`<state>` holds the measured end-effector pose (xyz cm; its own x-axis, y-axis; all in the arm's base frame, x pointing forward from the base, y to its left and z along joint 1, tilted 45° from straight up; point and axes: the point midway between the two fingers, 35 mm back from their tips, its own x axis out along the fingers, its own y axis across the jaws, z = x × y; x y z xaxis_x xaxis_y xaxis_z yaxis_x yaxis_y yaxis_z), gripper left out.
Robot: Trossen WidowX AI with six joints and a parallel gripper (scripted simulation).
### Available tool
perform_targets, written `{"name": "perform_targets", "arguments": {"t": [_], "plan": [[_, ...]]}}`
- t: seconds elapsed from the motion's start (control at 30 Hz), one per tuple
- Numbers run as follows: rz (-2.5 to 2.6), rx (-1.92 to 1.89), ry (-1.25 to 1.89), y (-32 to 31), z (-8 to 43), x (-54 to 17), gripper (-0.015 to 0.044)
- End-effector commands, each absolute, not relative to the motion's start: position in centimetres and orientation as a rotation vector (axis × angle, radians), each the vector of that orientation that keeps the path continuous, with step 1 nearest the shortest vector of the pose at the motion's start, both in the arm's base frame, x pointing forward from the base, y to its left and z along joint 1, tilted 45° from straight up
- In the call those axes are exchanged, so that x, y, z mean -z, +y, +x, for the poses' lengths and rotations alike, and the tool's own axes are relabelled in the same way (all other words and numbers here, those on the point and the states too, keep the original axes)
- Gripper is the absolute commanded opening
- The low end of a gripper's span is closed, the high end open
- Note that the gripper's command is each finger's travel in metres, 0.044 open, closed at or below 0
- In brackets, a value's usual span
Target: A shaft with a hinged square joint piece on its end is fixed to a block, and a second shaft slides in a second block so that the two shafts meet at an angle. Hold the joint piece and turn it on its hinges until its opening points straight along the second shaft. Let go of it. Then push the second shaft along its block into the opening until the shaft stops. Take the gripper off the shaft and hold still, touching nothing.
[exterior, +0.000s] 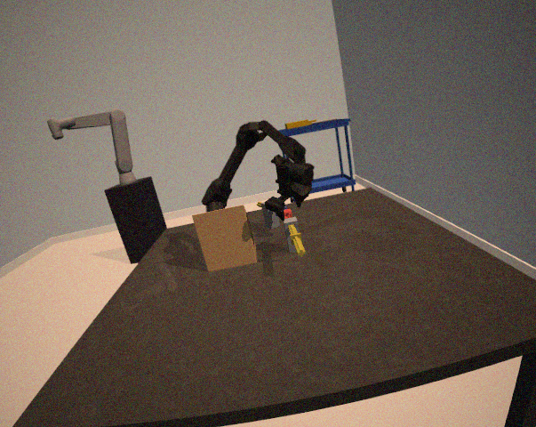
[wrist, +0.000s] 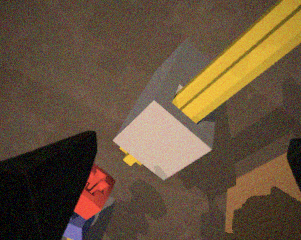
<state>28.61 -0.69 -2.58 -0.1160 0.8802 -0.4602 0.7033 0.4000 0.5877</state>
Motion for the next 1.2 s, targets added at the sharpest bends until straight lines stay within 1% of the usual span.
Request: {"name": "perform_targets", "arguments": {"t": [0.0, 0.8, 0.97, 1.17], "plan": [[1.260, -0.347, 1.821, -2.1, 28.9, 3.9, 0.0440], [0.515, -0.702, 1.521, -10.8, 29.7, 11.7, 0.0440], [0.499, -0.706, 1.516, -11.0, 29.7, 11.9, 0.0440], [0.635, -0.572, 1.592, -10.4, 29.7, 12.5, 0.0440]]}}
